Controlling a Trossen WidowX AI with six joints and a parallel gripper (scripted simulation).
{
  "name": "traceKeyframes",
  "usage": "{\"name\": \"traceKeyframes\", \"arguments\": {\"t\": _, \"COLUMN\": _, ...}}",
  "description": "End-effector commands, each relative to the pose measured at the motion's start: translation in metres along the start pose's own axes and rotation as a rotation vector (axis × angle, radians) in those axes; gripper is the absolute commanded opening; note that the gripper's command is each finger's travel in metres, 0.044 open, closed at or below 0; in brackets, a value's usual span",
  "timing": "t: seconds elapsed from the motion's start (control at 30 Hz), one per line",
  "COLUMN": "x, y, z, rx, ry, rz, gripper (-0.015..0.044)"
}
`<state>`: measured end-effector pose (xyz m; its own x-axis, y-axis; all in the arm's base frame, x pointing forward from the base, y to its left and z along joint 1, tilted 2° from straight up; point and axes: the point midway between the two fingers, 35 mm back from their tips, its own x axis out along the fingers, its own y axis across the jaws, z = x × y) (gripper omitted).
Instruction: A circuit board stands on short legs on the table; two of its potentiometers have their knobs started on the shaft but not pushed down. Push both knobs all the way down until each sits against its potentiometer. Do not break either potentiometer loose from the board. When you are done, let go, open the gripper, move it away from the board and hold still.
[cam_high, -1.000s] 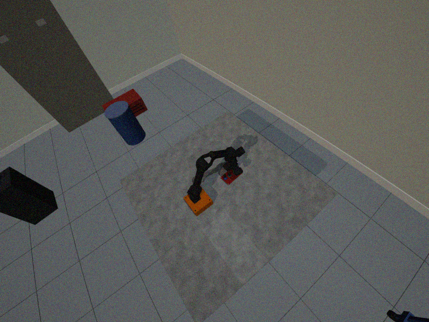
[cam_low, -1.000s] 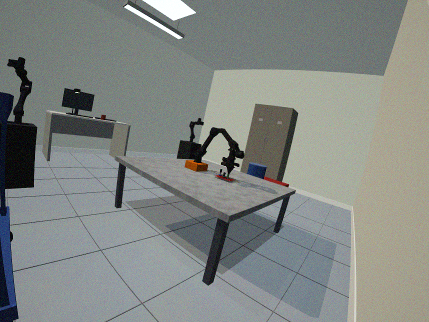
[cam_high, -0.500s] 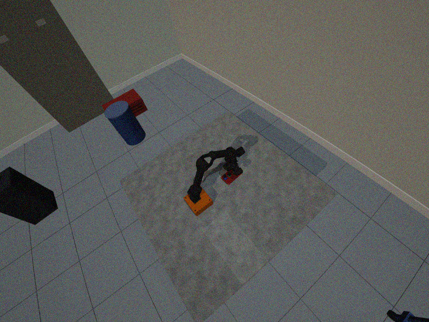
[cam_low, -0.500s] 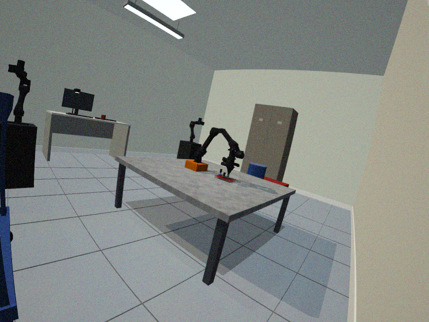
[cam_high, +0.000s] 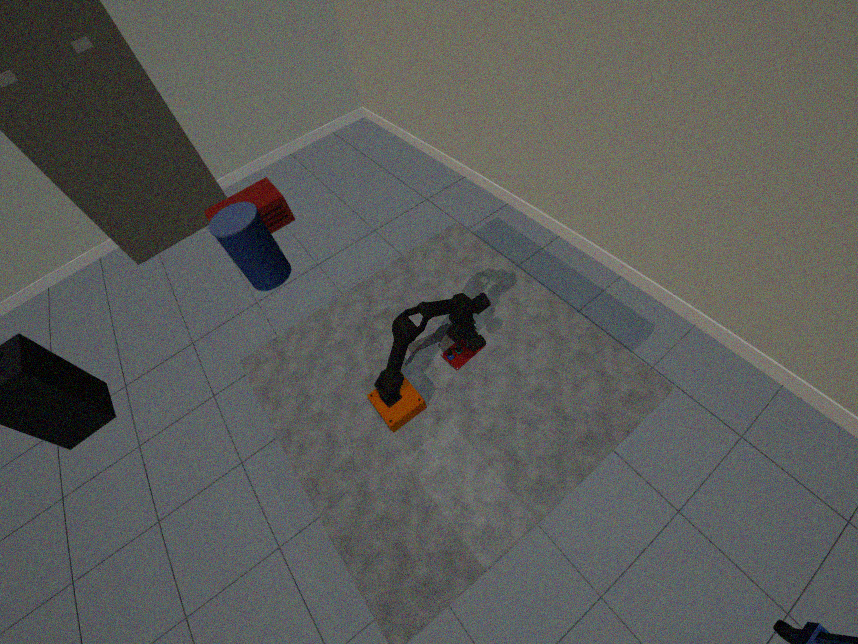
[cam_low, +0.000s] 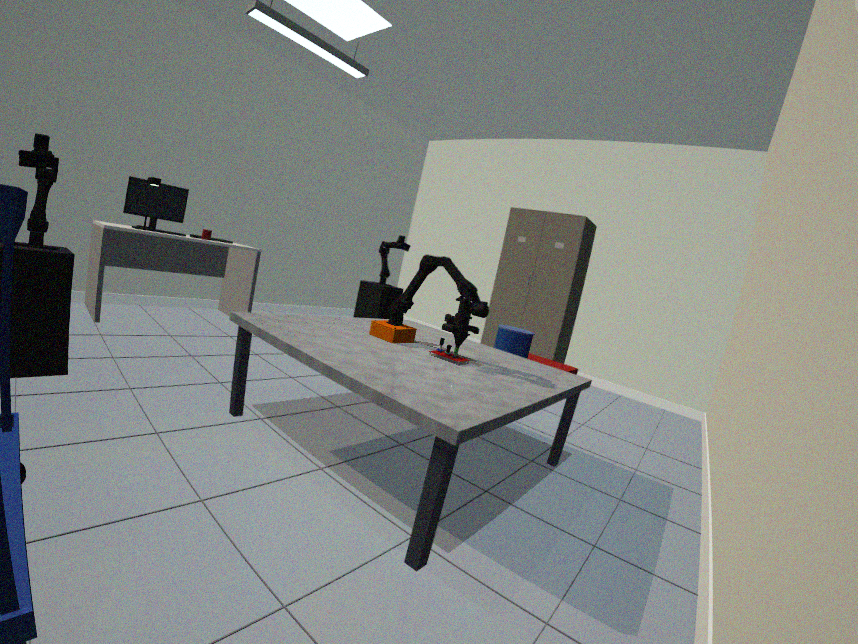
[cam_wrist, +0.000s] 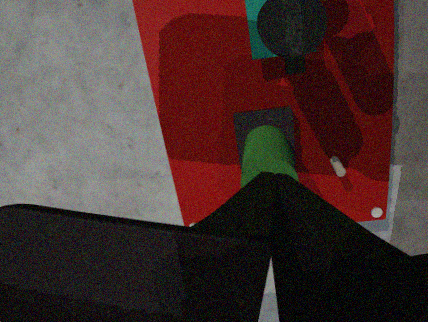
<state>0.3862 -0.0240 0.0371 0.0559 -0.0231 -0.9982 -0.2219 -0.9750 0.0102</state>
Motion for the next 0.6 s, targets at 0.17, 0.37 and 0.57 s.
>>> {"name": "traceKeyframes", "arguments": {"t": 0.17, "x": -0.003, "y": 0.000, "z": -0.003, "rx": -0.003, "ry": -0.009, "rz": 0.005, "gripper": 0.0000}}
{"name": "traceKeyframes", "arguments": {"t": 0.37, "x": -0.012, "y": 0.000, "z": -0.003, "rx": -0.003, "ry": -0.009, "rz": 0.005, "gripper": 0.0000}}
{"name": "traceKeyframes", "arguments": {"t": 0.57, "x": -0.022, "y": 0.000, "z": -0.002, "rx": -0.003, "ry": -0.009, "rz": 0.005, "gripper": 0.0000}}
